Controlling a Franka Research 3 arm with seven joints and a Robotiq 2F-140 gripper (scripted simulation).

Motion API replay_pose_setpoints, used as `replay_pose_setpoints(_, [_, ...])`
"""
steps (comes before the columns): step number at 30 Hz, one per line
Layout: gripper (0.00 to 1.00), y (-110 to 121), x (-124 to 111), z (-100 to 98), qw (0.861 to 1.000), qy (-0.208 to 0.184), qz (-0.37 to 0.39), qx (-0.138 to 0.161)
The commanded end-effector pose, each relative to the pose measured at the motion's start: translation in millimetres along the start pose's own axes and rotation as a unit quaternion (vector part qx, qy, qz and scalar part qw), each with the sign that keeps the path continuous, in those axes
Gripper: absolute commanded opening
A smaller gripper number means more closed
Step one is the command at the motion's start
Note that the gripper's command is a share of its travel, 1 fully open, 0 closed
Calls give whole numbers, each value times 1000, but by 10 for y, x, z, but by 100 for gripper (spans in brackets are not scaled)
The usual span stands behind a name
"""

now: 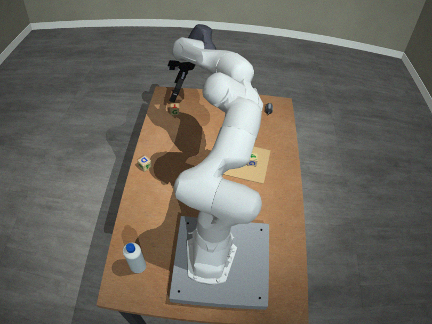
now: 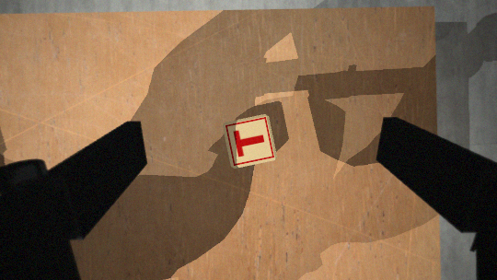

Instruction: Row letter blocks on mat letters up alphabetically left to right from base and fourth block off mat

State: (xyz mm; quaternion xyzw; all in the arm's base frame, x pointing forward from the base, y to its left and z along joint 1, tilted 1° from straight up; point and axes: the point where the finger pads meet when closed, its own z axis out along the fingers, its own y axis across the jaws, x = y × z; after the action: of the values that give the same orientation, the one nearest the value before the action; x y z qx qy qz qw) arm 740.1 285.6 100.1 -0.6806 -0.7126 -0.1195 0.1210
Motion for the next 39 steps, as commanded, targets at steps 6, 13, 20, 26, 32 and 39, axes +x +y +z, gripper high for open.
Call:
replay_pose_setpoints(6, [100, 6, -17, -15, 1000, -2, 1, -1])
replay_pose_setpoints(13, [100, -13, -60, -137, 999, -10, 34, -1])
replay_pose_setpoints(20, [100, -66, -166, -428, 993, -27, 111, -5])
replay_pose_setpoints(26, [100, -98, -224, -581, 988, -36, 152, -8])
replay_pose_setpoints(32, [100, -132, -278, -725, 981, -44, 190, -11])
replay_pose_setpoints(39, [100, -178, -348, -905, 970, -53, 238, -16])
